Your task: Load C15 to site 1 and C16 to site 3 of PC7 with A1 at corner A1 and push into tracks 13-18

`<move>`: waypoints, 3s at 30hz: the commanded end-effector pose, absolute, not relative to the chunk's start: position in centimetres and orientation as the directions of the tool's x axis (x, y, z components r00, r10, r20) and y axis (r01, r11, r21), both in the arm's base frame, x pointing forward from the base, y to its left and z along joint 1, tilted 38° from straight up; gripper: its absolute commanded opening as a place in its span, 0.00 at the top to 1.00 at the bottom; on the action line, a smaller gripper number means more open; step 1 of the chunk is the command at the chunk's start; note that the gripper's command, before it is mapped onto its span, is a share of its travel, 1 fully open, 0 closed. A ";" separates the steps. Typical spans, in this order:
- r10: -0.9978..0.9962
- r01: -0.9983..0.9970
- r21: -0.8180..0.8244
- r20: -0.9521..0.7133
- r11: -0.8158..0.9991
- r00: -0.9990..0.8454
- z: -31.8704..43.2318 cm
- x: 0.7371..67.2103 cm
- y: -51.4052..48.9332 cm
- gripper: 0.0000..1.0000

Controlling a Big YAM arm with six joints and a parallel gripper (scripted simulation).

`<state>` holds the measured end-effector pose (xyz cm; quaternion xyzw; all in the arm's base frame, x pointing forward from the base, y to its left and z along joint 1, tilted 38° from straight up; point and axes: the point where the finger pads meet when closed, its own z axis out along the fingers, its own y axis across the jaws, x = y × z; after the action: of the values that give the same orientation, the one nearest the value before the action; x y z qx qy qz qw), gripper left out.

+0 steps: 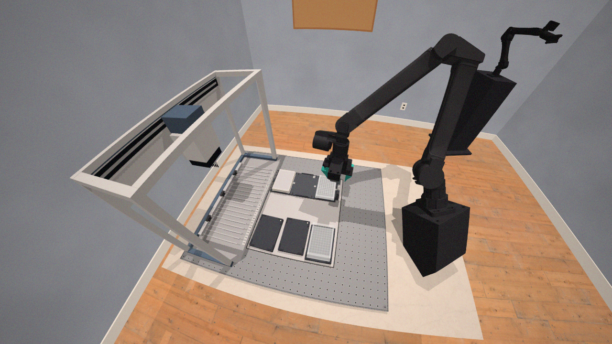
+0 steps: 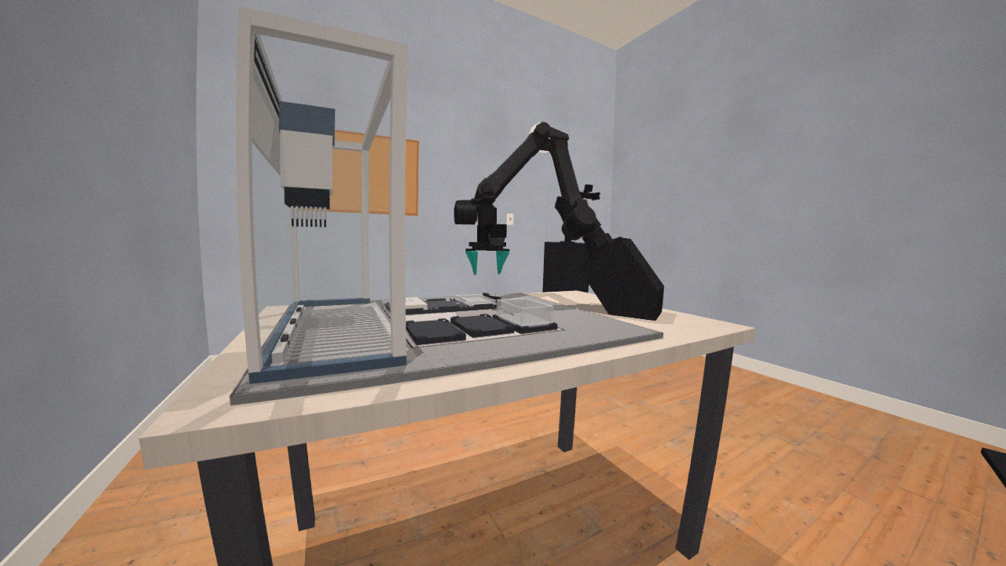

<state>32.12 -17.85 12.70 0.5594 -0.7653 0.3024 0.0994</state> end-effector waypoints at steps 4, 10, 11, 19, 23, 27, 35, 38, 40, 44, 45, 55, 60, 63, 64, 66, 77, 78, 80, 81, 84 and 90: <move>-0.726 -0.785 -0.494 0.372 0.373 -0.579 14.0 28.7 -16.4 0.20; -0.652 -0.678 -0.549 0.285 0.490 -0.702 13.8 26.5 -15.9 0.20; -0.652 -0.678 -0.549 0.285 0.490 -0.702 13.8 26.5 -15.9 0.20; -0.500 -0.460 -0.613 0.120 0.642 -0.858 14.4 27.3 -16.1 0.20; -0.410 -0.340 -0.625 0.036 0.702 -0.911 14.5 27.4 -16.2 0.20; -0.338 -0.248 -0.626 -0.027 0.740 -0.941 14.5 27.4 -16.2 0.20; -0.157 -0.023 -0.603 -0.171 0.797 -0.973 14.5 27.4 -16.2 0.20; -0.077 0.075 -0.583 -0.231 0.809 -0.970 14.5 27.4 -16.2 0.20; -0.023 0.139 -0.567 -0.269 0.812 -0.963 14.5 27.4 -16.2 0.20; 0.058 0.235 -0.537 -0.324 0.810 -0.944 14.5 27.4 -16.2 0.20; 0.058 0.235 -0.537 -0.324 0.810 -0.944 14.5 27.4 -16.2 0.20; 0.107 0.273 -0.523 -0.325 0.807 -0.940 12.4 26.9 -17.2 0.20; 0.089 0.254 -0.530 -0.317 0.809 -0.944 11.5 27.3 -18.0 0.20; 0.088 0.259 -0.531 -0.325 0.807 -0.941 11.7 27.6 -18.3 0.20; 0.089 0.252 -0.530 -0.314 0.810 -0.945 10.9 27.2 -18.3 0.20; 0.089 0.252 -0.530 -0.313 0.810 -0.946 10.5 27.3 -18.6 0.20; 0.088 0.253 -0.531 -0.316 0.809 -0.945 8.3 28.0 -20.3 0.20; 0.088 0.253 -0.531 -0.316 0.809 -0.945 8.3 28.0 -20.3 0.20; 0.088 0.254 -0.532 -0.316 0.808 -0.944 8.1 28.1 -20.5 0.20; 0.089 0.252 -0.531 -0.314 0.809 -0.945 7.8 28.0 -20.6 0.20; 0.088 0.254 -0.531 -0.317 0.808 -0.944 7.3 28.3 -21.1 0.20; 0.088 0.256 -0.533 -0.321 0.806 -0.943 6.4 28.8 -22.0 0.20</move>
<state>28.09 -21.35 6.16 -0.0973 -0.9419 0.2919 -0.1347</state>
